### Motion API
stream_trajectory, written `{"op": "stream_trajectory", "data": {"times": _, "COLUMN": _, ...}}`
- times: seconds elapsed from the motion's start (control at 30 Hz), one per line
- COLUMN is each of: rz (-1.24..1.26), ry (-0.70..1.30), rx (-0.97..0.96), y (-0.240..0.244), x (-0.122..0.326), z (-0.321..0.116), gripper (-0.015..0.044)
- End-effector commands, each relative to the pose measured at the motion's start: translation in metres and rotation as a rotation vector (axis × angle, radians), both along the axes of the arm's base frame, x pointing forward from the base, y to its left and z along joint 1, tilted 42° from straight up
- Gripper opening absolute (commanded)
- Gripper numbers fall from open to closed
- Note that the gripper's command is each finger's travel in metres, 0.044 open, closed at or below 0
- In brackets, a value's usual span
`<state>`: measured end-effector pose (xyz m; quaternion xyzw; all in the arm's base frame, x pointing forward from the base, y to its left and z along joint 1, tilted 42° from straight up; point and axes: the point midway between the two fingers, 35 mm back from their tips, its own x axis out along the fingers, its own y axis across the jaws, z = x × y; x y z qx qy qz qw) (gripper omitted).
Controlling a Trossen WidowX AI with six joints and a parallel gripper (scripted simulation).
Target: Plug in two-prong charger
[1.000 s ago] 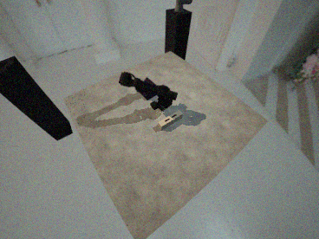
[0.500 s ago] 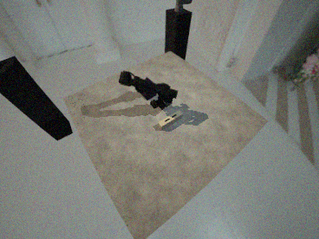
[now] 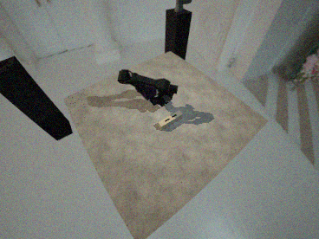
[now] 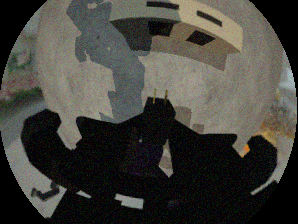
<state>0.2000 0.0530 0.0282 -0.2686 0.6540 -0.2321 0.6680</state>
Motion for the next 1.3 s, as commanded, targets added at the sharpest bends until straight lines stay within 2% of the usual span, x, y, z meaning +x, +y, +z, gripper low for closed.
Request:
{"op": "stream_trajectory", "data": {"times": 0.0, "rz": 0.002, "ry": -0.002, "rx": 0.006, "y": -0.004, "x": 0.004, "z": 0.001, "gripper": 0.0000}}
{"op": "stream_trajectory", "data": {"times": 1.27, "rz": -0.003, "ry": -0.011, "rx": 0.008, "y": -0.055, "x": 0.036, "z": 0.005, "gripper": 0.0000}}
